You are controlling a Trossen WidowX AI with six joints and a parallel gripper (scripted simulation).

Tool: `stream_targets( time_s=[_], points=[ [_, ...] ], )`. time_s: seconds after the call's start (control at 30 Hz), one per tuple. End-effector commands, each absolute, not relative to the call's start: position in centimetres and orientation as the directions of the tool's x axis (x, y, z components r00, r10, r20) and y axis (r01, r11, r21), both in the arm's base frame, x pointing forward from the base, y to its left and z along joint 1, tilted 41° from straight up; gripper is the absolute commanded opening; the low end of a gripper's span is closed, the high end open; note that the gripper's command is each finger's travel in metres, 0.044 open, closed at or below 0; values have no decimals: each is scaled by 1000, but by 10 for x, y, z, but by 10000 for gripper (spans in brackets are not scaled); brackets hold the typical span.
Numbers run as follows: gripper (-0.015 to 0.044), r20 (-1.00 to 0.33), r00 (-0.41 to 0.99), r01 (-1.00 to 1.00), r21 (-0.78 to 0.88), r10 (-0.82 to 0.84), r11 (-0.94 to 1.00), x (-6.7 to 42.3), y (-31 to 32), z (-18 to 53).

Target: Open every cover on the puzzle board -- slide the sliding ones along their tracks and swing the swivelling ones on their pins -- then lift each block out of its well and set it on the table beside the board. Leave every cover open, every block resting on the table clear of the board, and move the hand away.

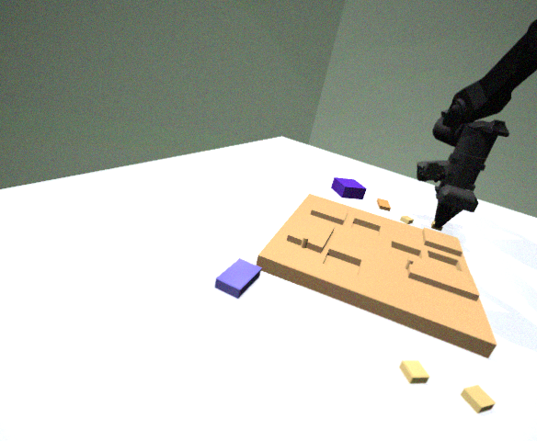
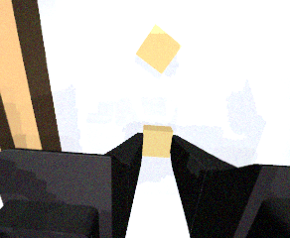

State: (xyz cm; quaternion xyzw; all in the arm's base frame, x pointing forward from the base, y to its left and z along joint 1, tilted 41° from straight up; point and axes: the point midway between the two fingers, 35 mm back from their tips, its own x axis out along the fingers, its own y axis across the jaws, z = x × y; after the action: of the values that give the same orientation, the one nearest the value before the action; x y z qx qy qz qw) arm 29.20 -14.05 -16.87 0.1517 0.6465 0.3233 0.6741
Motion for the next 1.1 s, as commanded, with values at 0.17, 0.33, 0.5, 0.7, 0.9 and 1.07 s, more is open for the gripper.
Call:
stream_targets(
  time_s=[0.17, 0.33, 0.5, 0.7, 0.9, 1.07],
  points=[
    [133, -773, -46, -240, 624, 633, 744, 291, -136, -173],
    [264, -773, -46, -240, 624, 633, 744, 291, -136, -173],
    [395, -773, -46, -240, 624, 633, 744, 291, -136, -173],
    [440, -773, -45, -238, 623, 633, 745, 292, -146, -162],
    [440, -773, -44, -236, 623, 633, 745, 294, -158, -148],
    [440, -773, -44, -235, 624, 633, 746, 294, -169, -136]
  ],
)
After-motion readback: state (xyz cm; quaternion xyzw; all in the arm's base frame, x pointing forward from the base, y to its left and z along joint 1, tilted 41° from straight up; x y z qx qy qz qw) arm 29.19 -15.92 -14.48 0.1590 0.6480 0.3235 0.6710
